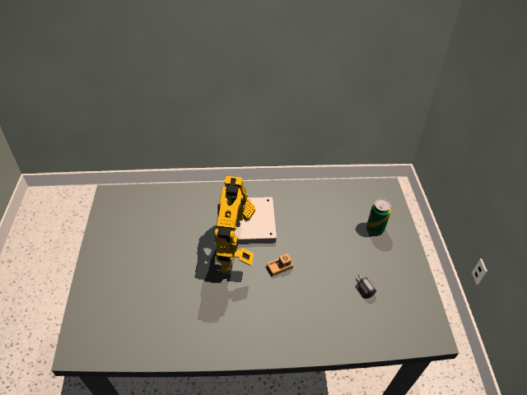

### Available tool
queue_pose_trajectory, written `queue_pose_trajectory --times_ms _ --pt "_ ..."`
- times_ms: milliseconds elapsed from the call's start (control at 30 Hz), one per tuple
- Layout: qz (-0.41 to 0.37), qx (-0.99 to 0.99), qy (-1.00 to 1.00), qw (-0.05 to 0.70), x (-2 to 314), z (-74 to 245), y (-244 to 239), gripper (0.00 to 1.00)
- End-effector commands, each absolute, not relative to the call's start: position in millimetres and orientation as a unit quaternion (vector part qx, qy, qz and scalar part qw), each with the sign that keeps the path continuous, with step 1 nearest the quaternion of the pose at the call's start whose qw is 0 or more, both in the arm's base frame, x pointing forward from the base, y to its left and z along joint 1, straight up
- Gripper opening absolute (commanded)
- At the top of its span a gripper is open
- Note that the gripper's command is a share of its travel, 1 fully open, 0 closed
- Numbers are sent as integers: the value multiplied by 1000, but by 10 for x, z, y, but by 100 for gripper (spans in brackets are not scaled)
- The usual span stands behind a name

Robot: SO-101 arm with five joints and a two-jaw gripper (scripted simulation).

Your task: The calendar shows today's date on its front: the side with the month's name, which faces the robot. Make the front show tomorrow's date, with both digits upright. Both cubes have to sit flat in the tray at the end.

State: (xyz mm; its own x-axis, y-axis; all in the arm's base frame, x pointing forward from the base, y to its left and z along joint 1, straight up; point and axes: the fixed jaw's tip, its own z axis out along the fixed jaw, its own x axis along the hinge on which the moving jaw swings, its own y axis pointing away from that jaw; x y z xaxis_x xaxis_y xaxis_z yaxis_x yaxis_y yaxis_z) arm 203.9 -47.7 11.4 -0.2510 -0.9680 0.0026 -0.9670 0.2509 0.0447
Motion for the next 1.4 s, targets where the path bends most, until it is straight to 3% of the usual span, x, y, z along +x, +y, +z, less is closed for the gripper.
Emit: queue_pose_trajectory --times_ms 0,967,1367 --pt "-7 611 -792 6 2065 280 -501 0" --pt "-7 559 -829 6 2048 382 -557 0" --pt "-6 373 -928 7 2024 364 -756 0"
